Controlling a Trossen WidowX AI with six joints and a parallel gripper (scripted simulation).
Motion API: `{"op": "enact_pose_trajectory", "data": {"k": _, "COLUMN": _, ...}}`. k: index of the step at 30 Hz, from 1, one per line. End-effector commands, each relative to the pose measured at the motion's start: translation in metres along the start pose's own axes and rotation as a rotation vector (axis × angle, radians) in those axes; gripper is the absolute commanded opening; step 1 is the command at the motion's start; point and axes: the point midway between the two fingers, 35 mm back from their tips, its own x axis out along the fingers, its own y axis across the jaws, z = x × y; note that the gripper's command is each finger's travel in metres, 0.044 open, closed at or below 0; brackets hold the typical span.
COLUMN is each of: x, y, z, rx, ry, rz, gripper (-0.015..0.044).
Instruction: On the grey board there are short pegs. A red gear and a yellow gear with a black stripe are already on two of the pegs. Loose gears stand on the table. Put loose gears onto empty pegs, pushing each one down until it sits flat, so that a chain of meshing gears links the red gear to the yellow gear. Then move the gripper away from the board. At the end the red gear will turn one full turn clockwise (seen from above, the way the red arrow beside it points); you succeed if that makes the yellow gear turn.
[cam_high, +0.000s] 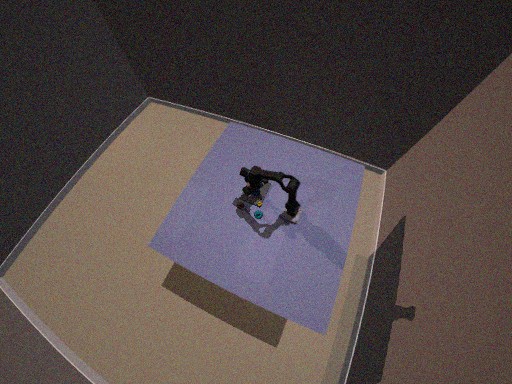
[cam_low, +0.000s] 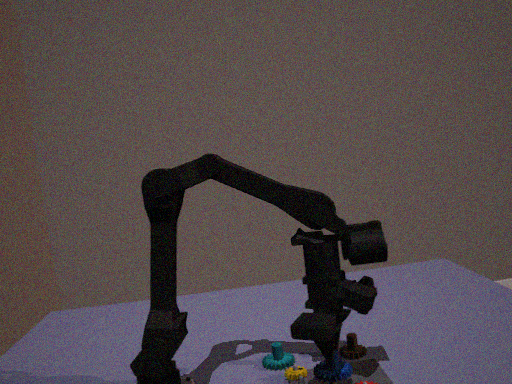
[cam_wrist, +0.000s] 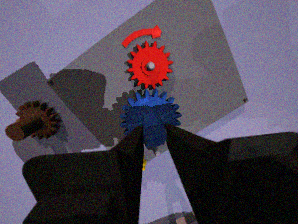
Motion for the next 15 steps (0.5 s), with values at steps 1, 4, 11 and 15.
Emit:
{"op": "enact_pose_trajectory", "data": {"k": 1, "x": 0.007, "y": 0.000, "z": -0.001, "rx": 0.027, "ry": 0.003, "rz": 0.001, "gripper": 0.0000}}
{"op": "enact_pose_trajectory", "data": {"k": 4, "x": 0.011, "y": 0.000, "z": -0.001, "rx": 0.070, "ry": 0.003, "rz": 0.001, "gripper": 0.0000}}
{"op": "enact_pose_trajectory", "data": {"k": 11, "x": 0.022, "y": 0.000, "z": -0.001, "rx": 0.186, "ry": 0.003, "rz": 0.001, "gripper": 0.0000}}
{"op": "enact_pose_trajectory", "data": {"k": 15, "x": 0.022, "y": 0.000, "z": -0.001, "rx": 0.250, "ry": 0.003, "rz": 0.001, "gripper": 0.0000}}
